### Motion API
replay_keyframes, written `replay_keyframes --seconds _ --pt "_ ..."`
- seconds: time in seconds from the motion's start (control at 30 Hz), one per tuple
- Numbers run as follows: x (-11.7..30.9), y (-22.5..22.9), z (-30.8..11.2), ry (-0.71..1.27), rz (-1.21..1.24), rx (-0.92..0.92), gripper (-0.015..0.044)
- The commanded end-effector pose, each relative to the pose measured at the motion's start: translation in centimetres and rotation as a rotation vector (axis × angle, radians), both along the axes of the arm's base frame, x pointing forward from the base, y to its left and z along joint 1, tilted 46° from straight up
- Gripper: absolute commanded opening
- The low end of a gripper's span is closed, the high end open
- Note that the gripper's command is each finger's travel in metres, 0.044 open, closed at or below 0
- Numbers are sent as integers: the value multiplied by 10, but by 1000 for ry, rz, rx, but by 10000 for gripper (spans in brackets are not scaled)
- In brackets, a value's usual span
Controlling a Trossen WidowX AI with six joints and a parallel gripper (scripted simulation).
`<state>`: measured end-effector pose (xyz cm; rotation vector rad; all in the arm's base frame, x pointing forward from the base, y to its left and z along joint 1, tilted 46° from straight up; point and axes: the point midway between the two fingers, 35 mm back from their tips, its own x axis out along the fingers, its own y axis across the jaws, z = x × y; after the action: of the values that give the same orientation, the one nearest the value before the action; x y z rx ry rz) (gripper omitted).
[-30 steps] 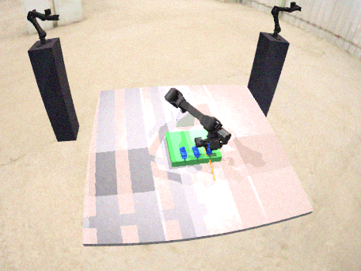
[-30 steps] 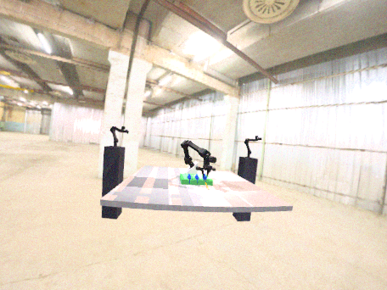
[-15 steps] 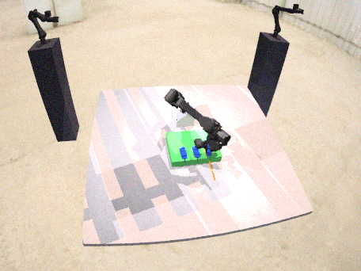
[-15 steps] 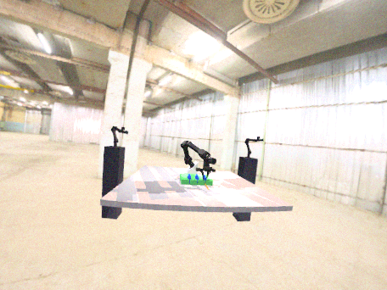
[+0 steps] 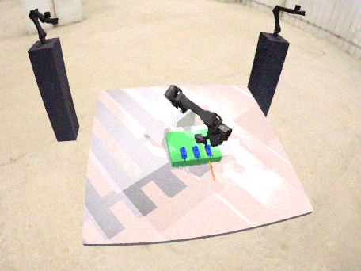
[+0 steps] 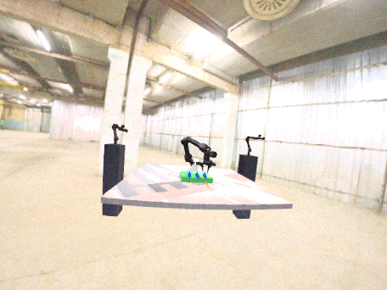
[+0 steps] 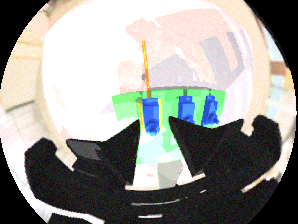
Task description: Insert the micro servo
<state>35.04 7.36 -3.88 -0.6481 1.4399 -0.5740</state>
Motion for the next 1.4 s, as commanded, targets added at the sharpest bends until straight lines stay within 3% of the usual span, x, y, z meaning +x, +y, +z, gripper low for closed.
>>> replay_keyframes --seconds 0.0,0.23,0.47,0.7,1.37 --pt "-13 7 4 7 -1 3 266" --pt "-101 40 37 14 -10 7 440" --pt "-111 44 42 14 -11 4 440" --pt "-114 78 76 11 10 8 440" --pt "-114 79 77 11 11 8 440"
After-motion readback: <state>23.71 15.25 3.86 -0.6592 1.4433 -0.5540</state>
